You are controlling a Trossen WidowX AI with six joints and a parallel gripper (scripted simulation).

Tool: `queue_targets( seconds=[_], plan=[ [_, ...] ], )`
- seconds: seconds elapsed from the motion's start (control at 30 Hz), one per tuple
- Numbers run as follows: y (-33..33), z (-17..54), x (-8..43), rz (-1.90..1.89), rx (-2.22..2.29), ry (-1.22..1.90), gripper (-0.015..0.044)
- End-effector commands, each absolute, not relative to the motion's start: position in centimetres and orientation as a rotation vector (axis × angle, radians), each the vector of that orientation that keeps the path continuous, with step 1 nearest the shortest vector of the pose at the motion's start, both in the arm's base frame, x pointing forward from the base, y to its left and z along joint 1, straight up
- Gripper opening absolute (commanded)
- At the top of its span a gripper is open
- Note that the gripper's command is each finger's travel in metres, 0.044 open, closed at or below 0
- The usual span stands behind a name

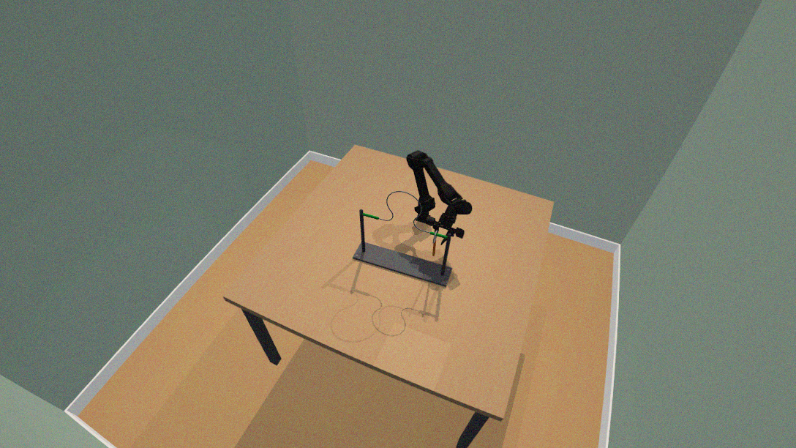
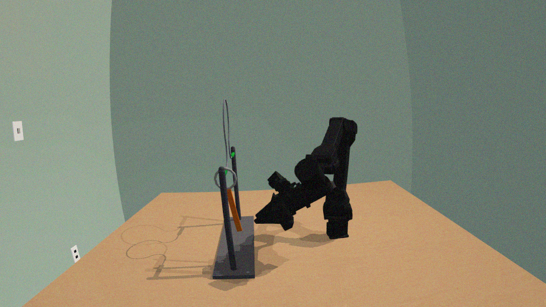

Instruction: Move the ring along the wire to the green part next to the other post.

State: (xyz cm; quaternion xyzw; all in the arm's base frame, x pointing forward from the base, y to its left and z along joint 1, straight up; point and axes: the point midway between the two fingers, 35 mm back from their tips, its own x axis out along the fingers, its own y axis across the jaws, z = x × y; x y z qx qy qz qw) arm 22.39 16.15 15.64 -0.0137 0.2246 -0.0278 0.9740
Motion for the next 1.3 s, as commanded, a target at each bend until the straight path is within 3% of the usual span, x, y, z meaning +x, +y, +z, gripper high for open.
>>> queue_targets(
  seconds=[0.0, 0.2, 0.57, 1.27],
  plan=[
    [16.1, 15.7, 22.4, -0.059, -0.025, 0.451, 0.016],
    [16.1, 15.7, 22.4, -0.059, -0.025, 0.451, 0.016],
    [16.2, 17.7, 18.5, -0.053, -0.03, 0.446, 0.044],
    [16.2, 17.7, 18.5, -0.053, -0.03, 0.446, 0.044]
  ],
)
